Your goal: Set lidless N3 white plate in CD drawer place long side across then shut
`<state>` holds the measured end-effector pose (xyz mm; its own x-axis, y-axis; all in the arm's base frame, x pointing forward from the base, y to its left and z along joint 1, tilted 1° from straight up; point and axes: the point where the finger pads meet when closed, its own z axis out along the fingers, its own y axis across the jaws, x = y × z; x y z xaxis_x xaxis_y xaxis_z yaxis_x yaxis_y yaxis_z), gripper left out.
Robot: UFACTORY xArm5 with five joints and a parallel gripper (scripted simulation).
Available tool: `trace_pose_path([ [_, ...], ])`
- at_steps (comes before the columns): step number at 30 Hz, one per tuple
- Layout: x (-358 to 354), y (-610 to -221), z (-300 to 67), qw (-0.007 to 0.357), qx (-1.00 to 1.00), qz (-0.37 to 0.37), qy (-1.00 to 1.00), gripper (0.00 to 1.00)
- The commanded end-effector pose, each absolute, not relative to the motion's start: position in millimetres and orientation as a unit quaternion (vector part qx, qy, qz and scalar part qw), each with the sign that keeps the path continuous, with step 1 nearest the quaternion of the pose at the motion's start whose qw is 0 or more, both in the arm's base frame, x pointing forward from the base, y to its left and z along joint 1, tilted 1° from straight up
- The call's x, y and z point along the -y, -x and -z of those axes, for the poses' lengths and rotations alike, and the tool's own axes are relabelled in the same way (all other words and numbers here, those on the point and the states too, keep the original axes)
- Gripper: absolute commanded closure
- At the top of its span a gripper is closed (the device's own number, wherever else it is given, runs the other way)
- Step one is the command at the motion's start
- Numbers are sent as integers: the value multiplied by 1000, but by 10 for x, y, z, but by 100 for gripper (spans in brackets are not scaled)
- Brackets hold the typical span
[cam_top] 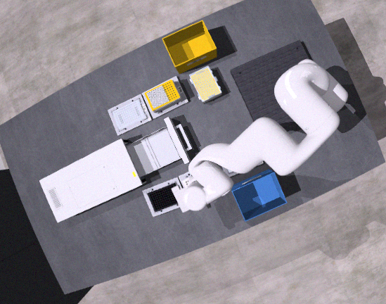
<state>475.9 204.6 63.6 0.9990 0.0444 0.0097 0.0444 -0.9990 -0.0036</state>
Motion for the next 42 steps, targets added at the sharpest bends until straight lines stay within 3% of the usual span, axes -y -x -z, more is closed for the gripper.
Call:
trace_pose_path([
  [1, -2051, -4771, -720, 4, 22, 6, 1000, 100],
  [42, -2047, -4765, -1304, 4, 22, 6, 1000, 100],
])
